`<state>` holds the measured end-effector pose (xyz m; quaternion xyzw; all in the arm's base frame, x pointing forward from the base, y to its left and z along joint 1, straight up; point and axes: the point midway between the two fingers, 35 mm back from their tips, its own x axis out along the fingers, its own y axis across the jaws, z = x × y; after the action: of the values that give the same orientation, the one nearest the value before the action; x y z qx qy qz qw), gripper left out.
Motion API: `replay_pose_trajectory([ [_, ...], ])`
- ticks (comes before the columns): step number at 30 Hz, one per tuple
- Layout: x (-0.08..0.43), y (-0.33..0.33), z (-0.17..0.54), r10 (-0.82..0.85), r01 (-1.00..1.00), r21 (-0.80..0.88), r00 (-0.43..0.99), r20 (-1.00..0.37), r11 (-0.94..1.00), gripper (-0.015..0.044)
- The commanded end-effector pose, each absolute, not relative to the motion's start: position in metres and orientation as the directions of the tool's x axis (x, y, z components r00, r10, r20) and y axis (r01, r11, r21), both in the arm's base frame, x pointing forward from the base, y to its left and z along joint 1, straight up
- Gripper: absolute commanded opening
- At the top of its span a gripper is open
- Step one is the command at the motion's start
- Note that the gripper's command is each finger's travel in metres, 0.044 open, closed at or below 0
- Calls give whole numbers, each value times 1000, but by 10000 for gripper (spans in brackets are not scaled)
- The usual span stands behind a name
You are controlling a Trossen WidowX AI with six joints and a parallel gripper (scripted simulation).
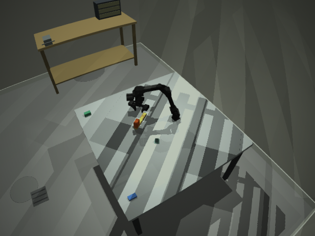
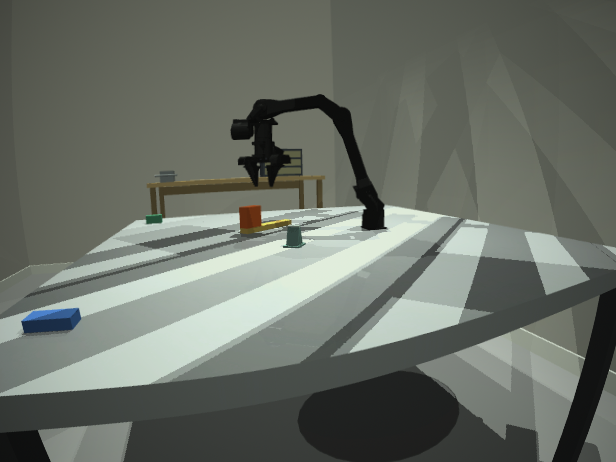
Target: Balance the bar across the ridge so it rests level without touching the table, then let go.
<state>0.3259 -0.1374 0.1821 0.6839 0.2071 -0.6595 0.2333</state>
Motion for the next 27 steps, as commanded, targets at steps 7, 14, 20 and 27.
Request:
replay_pose_trajectory([
  [7, 330, -139, 126, -13, 587, 30, 32, -999, -809, 315],
  [14, 327, -137, 81, -13, 587, 29, 31, -999, -809, 315],
  [20, 327, -137, 76, -13, 587, 29, 31, -999, -809, 315],
  [27, 327, -137, 66, -13, 587, 29, 31, -999, -809, 315],
])
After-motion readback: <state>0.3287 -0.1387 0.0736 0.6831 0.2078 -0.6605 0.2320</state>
